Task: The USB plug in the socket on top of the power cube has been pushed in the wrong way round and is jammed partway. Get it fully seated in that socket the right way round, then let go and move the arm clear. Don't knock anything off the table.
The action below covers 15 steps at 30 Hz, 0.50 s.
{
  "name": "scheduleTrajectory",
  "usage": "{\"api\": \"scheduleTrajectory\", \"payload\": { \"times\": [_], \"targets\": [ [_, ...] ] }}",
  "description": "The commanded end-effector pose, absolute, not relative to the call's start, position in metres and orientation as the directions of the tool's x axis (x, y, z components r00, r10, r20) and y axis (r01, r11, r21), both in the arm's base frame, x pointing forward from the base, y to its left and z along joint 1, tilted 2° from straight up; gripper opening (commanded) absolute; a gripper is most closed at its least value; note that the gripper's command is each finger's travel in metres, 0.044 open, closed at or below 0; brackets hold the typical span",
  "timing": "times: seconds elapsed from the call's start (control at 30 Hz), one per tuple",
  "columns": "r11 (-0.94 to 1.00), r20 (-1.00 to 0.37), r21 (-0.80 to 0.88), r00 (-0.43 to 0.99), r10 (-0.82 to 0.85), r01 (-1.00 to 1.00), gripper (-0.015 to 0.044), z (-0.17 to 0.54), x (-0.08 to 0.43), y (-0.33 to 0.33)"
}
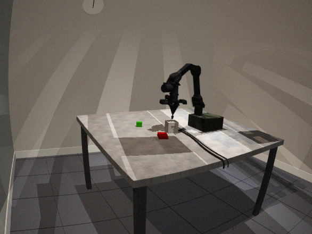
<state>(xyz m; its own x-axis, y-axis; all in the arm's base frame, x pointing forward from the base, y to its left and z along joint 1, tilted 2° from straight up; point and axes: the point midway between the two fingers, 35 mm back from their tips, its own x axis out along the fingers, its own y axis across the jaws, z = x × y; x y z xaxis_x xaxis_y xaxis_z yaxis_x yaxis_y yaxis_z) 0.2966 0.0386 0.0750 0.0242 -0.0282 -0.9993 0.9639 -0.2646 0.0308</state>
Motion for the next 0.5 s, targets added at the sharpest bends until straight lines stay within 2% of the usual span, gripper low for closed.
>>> {"api": "scheduleTrajectory", "payload": {
  "times": [0.0,0.47],
  "targets": [
    [-0.272,-0.999,0.029,0.024,-0.022,0.962,0.0000,0.0740,0.2965,0.0393],
    [-0.278,-1.000,0.029,0.026,-0.015,0.960,0.0000,0.0724,0.2966,0.0401]
  ]
}}
